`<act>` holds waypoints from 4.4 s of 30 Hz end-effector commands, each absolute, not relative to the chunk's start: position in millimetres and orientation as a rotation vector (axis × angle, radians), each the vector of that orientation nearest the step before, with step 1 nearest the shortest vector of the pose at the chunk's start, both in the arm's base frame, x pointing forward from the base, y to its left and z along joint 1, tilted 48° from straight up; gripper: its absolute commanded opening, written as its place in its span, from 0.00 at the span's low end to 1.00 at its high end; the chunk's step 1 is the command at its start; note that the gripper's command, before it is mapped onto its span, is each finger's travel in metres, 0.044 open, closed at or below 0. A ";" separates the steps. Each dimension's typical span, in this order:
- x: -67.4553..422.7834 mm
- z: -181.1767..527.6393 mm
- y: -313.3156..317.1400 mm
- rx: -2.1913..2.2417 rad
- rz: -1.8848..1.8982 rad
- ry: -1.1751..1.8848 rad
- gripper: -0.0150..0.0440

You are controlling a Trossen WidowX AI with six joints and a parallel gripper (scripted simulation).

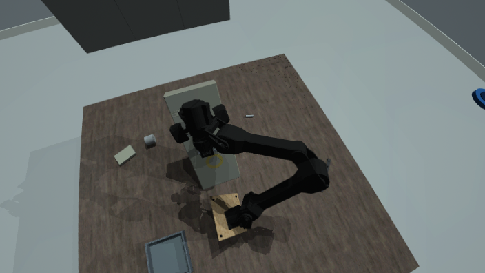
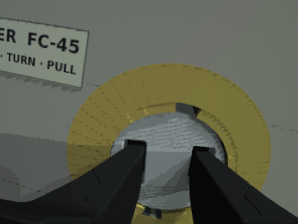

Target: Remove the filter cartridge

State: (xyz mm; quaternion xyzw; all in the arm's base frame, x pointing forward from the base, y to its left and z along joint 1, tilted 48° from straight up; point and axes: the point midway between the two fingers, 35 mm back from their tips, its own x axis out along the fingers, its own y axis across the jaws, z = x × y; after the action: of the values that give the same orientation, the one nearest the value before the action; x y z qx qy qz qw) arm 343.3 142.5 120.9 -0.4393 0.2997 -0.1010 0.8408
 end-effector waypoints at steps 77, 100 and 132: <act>332.4 123.2 150.7 0.868 -0.643 0.226 0.25; 275.5 137.6 160.8 0.808 -0.629 0.237 0.25; 247.2 104.4 124.5 0.805 -0.630 0.240 0.42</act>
State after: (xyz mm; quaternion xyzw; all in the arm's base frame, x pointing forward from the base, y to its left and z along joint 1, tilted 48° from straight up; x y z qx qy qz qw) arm 249.2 127.6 105.3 0.3811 0.1189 -0.3017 0.8658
